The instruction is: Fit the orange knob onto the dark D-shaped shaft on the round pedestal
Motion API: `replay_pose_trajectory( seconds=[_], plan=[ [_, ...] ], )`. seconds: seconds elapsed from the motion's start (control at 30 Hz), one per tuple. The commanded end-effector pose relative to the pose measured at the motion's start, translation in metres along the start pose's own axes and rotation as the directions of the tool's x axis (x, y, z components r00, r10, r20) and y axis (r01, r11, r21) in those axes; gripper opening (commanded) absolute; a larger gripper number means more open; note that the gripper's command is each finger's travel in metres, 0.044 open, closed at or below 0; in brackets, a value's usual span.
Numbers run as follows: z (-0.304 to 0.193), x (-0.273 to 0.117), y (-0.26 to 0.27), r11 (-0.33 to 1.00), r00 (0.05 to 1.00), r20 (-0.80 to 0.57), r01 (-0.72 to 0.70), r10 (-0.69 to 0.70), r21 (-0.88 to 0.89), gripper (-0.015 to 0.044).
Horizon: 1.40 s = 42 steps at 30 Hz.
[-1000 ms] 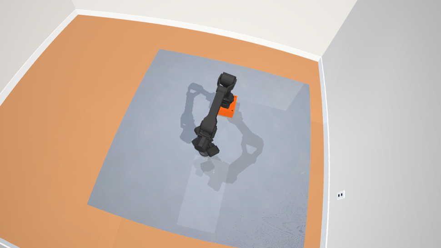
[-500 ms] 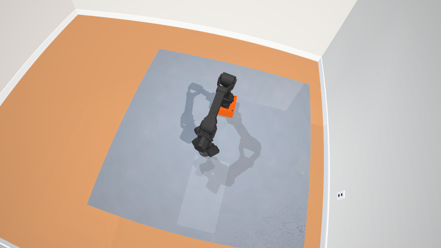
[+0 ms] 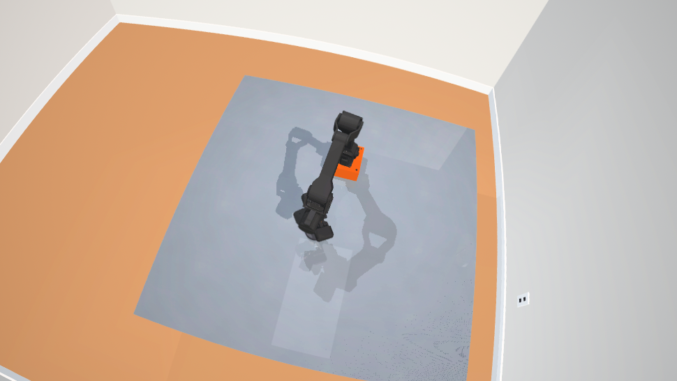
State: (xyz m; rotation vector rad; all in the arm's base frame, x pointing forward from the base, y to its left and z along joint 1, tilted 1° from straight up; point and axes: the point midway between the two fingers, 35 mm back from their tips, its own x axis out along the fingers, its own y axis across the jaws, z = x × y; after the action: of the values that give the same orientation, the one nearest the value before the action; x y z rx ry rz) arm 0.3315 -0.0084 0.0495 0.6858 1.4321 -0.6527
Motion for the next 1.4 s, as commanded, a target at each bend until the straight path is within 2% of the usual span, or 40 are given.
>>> replay_pose_trajectory(
  seconds=[0.0, 1.2, 1.37],
  plan=[
    [-0.0002, 0.0004, -0.0002, 0.999, 1.0, 0.002, -0.001, 0.001, 0.036, 0.0],
    [-0.0004, -0.0012, -0.0004, 0.999, 1.0, 0.002, -0.001, 0.001, 0.036, 0.0],
    [0.0001, -0.0016, 0.0001, 0.987, 1.0, 0.002, -0.001, 0.001, 0.16, 0.0]
  ],
)
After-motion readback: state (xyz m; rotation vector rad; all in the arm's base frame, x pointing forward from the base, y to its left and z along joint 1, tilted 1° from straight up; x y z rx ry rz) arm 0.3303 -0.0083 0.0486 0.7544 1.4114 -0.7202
